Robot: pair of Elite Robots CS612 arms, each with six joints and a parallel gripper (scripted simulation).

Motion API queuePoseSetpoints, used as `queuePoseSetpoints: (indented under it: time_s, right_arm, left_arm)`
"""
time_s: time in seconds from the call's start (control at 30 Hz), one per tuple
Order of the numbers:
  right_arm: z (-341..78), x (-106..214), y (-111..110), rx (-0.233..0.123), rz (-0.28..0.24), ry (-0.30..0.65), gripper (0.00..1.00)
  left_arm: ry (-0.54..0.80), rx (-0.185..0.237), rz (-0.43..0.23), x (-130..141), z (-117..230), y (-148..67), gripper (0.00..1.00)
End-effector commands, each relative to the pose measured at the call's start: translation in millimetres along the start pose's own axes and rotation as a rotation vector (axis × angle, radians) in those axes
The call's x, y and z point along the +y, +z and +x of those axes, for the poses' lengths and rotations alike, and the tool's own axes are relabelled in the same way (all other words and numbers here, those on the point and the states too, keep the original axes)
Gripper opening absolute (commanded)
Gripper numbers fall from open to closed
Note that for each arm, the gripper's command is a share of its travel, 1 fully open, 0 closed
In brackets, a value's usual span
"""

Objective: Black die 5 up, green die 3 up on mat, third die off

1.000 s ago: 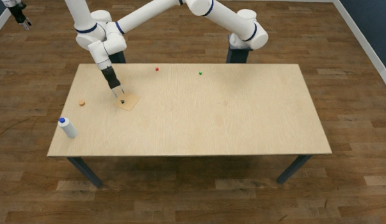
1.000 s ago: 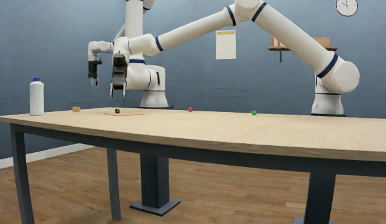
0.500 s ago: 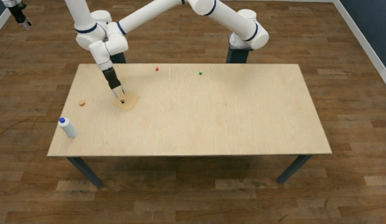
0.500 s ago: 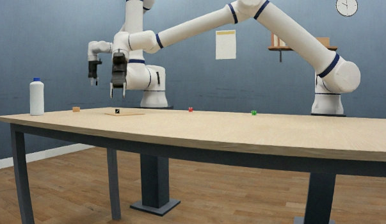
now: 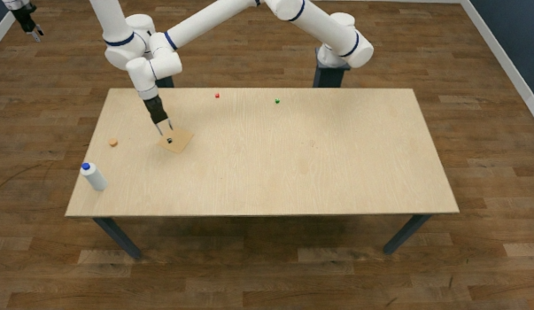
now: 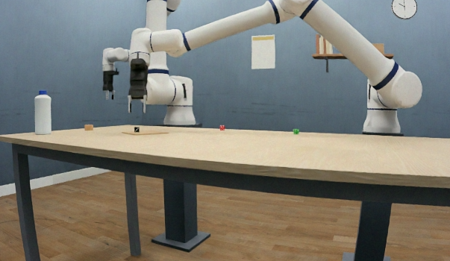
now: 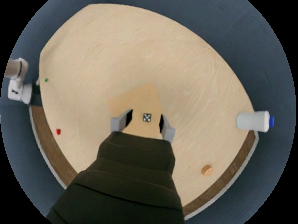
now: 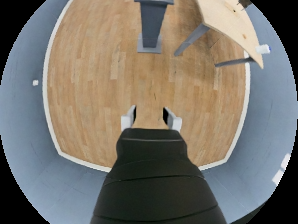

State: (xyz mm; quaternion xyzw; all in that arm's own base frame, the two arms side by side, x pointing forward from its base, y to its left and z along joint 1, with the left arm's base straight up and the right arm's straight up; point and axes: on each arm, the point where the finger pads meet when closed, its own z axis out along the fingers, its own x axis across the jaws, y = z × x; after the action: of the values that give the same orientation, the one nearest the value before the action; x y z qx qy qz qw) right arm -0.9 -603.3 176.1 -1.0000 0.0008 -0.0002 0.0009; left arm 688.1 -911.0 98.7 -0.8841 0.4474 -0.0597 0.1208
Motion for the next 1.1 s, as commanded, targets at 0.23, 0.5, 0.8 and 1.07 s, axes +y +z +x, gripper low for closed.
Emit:
queuePoseSetpoints:
  time_s: [0.23, 0.5, 0.8, 1.07]
  right_arm:
    - [-0.2, 0.7, -0.9, 0.0, -0.002, 0.0, 1.0]
    - [-0.2, 0.7, -0.9, 0.0, -0.002, 0.0, 1.0]
    - [-0.2, 0.7, -0.9, 0.0, -0.002, 0.0, 1.0]
    - [-0.2, 0.7, -0.9, 0.0, -0.002, 0.0, 1.0]
  left_arm:
    - [-0.001, -0.003, -0.139, -2.6, -0.2, 1.0, 1.0]
    - [0.0, 0.001, -0.249, -4.6, 0.4, -0.5, 1.0]
    - [0.0, 0.003, -0.27, -5.0, 0.6, -1.2, 1.0]
    - [0.0, 0.003, -0.27, -5.0, 0.6, -1.2, 1.0]
